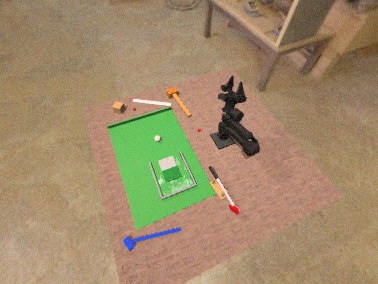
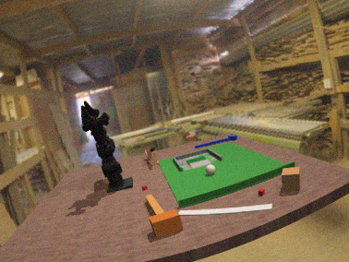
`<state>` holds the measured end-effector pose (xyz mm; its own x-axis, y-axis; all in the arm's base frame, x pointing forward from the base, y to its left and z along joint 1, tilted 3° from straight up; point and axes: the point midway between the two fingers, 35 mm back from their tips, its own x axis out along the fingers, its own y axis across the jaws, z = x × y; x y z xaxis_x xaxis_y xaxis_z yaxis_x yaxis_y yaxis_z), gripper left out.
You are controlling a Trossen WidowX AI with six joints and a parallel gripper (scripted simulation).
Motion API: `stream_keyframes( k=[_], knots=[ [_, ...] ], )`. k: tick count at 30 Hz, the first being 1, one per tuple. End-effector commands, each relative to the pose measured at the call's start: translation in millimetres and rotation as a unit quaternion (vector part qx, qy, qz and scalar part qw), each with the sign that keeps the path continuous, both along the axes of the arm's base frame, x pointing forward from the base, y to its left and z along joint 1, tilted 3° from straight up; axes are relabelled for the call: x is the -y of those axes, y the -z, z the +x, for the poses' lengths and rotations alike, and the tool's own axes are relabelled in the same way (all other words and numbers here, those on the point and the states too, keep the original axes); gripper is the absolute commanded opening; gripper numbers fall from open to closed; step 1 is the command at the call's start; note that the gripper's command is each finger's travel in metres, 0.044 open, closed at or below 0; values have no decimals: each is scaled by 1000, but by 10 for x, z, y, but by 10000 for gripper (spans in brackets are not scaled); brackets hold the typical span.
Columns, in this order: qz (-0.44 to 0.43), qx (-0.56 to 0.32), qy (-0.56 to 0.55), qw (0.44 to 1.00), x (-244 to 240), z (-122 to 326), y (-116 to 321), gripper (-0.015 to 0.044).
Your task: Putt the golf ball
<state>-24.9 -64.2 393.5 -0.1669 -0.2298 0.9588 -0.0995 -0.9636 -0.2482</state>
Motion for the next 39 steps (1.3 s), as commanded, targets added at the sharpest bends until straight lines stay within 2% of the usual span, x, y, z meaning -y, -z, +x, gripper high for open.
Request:
stream_keyframes(
  k=[1, 5, 10, 15, 21, 26, 31, 39],
  knots=[
    [4, 0, -5, 1000, 22, 5, -7, 426],
    [86, -5, -96, 992, 462, 177, -122, 440],
    [208, -25, -227, 951, 1030, 646, -170, 440],
    [310, -64, -339, 886, 1354, 1287, -64, 440],
    [425, -120, -442, 781, 1448, 2115, 156, 440],
    [520, -182, -507, 662, 1229, 2861, 450, 440],
    [601, -255, -539, 532, 745, 3475, 805, 440],
    [698, -380, -514, 322, -390, 3981, 1420, 440]
  ],
)
